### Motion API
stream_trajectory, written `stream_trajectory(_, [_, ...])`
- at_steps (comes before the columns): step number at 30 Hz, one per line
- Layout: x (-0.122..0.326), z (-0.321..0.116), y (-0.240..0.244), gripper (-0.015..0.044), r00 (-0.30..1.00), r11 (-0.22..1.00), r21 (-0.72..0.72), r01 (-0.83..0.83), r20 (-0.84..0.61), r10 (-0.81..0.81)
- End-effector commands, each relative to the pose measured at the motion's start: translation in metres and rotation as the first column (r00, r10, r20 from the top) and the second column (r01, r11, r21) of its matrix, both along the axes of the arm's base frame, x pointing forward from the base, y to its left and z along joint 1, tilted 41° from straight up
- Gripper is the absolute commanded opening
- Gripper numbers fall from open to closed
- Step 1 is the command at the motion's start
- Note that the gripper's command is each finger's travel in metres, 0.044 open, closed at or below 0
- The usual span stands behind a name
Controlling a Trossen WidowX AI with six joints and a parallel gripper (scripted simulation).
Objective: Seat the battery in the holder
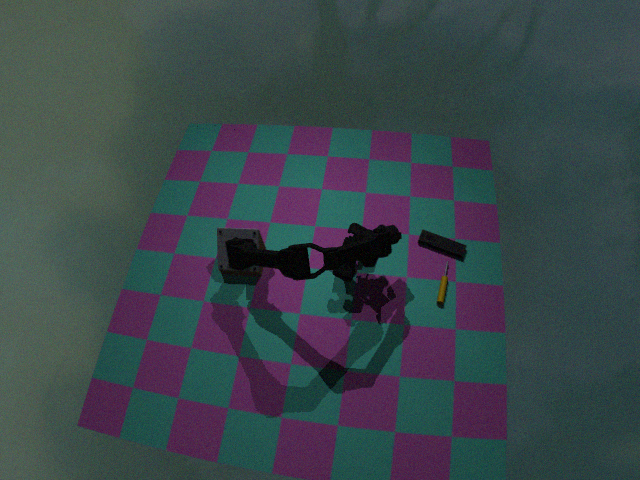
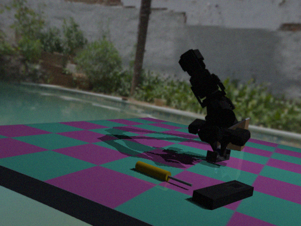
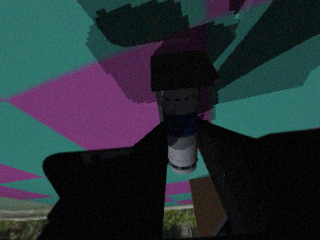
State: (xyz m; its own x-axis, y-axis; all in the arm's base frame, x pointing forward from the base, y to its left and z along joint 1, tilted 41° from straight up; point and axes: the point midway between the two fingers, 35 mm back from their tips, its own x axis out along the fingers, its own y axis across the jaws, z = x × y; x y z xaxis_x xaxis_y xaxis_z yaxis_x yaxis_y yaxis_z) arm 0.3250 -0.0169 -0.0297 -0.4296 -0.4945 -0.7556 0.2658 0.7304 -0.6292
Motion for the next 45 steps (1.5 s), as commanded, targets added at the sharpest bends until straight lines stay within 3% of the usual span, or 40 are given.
stream_trajectory(1, [0.0050, -0.0014, -0.0014, 0.0079, 0.999, 1.000, -0.009, -0.024, 0.039, 0.024])
stream_trajectory(45, [-0.0026, -0.0082, -0.0029, 0.0079, 0.969, 0.986, -0.076, -0.149, 0.187, 0.161])
